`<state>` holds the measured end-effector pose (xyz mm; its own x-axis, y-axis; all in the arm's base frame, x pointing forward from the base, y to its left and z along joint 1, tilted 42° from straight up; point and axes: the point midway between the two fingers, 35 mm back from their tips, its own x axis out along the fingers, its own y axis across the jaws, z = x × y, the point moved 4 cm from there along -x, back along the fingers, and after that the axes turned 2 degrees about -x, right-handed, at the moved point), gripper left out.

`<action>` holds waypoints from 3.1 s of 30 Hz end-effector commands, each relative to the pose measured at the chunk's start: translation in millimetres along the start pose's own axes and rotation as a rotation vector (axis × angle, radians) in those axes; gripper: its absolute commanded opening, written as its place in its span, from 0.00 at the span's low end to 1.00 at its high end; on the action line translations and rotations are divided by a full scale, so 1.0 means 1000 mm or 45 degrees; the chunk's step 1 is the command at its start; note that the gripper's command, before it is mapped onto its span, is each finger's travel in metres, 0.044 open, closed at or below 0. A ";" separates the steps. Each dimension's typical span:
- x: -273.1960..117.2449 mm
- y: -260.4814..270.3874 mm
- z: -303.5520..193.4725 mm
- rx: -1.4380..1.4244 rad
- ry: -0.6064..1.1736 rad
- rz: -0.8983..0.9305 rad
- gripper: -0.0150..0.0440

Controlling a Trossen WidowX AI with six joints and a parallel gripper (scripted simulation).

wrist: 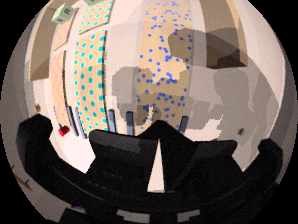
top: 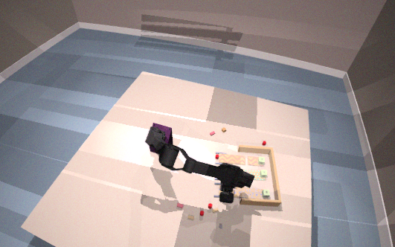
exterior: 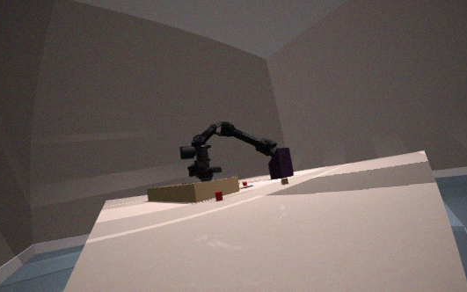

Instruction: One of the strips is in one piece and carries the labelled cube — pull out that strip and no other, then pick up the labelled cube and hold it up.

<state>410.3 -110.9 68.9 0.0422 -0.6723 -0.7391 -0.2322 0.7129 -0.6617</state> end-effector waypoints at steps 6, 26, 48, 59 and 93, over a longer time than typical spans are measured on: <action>0.002 0.002 0.000 -0.011 0.002 0.005 0.25; 0.003 0.002 0.000 -0.011 0.002 0.005 0.25; 0.005 0.001 0.000 -0.011 0.002 0.005 0.25; 0.006 0.001 0.001 -0.011 0.002 0.005 0.25; 0.008 0.000 -0.029 -0.012 0.004 0.005 0.25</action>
<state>392.9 -115.2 69.0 0.0605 -0.6702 -0.7397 -0.2375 0.7101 -0.6628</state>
